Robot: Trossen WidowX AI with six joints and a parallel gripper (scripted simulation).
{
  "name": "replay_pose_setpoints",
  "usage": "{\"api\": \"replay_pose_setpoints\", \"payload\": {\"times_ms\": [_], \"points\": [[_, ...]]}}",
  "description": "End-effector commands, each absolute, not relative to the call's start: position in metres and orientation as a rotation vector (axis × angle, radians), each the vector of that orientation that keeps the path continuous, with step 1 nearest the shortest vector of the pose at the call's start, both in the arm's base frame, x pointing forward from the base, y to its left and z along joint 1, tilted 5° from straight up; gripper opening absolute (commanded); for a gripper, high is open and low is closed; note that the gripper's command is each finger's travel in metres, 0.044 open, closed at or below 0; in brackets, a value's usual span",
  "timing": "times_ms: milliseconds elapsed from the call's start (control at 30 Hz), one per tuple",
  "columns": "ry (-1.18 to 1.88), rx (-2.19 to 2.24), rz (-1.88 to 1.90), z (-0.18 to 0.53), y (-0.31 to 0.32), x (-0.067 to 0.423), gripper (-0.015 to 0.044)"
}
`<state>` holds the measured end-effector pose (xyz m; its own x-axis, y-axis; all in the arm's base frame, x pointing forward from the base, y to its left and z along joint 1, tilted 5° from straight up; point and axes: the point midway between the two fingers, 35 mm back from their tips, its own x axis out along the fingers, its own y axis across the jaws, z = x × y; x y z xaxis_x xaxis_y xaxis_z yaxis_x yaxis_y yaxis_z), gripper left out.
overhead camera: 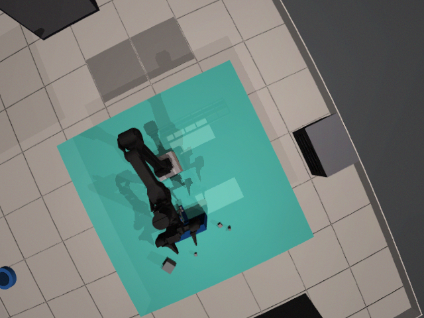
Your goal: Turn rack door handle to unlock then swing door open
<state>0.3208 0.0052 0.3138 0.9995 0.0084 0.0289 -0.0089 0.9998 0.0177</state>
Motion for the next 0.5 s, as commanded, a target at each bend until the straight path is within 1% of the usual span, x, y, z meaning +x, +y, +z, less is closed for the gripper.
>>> {"api": "replay_pose_setpoints", "payload": {"times_ms": [0, 100, 133, 467], "points": [[-0.024, 0.017, 0.008, 0.313, 0.005, 0.321, 0.0374], [0.042, 0.004, -0.001, 0.306, 0.002, 0.329, 0.0295], [0.070, -0.001, -0.005, 0.303, 0.000, 0.331, 0.0283], [0.355, -0.041, -0.034, 0.269, -0.016, 0.352, 0.0283]]}}
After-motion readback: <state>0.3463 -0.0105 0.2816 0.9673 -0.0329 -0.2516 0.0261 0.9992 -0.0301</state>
